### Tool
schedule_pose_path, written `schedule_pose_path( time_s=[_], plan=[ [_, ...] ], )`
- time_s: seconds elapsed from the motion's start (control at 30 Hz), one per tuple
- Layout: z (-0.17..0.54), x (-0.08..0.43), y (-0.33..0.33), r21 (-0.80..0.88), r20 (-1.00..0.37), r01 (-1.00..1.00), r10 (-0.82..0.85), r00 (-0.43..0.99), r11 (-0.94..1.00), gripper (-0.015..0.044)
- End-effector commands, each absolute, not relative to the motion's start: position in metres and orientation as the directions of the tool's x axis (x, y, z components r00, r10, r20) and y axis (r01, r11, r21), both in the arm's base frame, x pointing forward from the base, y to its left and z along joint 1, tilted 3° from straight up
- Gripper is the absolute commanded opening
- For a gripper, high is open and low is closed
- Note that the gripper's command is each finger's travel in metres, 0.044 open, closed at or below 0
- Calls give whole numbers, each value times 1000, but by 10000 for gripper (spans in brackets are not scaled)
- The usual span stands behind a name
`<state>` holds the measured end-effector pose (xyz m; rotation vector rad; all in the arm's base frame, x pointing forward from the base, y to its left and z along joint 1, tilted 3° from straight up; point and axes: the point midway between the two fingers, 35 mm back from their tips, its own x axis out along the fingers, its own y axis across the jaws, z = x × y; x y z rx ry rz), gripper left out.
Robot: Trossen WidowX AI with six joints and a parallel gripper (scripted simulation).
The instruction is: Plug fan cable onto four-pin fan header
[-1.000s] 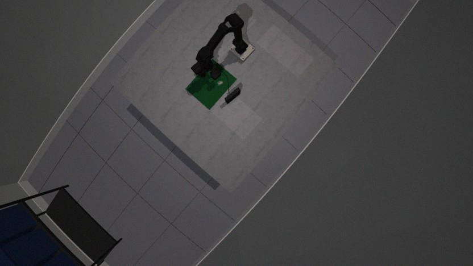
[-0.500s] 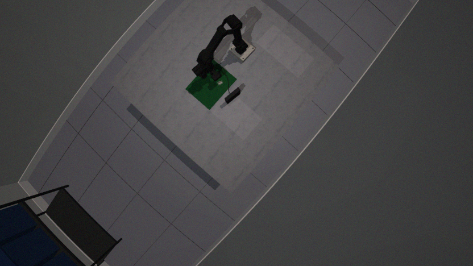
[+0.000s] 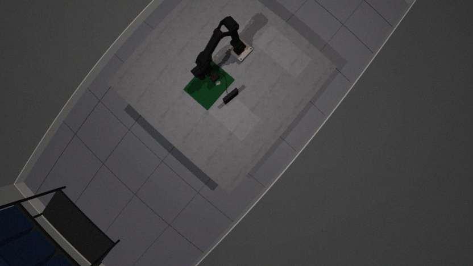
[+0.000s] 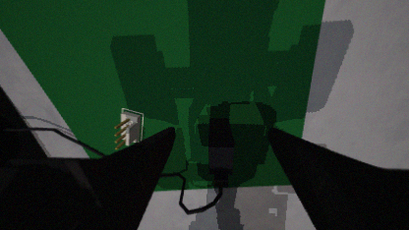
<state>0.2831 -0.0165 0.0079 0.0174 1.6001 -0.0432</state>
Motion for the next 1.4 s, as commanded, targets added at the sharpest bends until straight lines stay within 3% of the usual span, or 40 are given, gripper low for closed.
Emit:
schedule_pose_path(
  time_s=[0.0, 0.43, 0.9, 1.37],
  plan=[
    [8, 283, -16, -17, -999, 38, -16, -29, 999, 361],
    [8, 283, -16, -17, -999, 38, -16, -29, 999, 20],
    [57, 286, -16, -11, -999, 10, -11, -30, 1000, 0],
    [57, 288, 0, 5, -1000, -451, -9, -29, 893, 0]
  ],
)
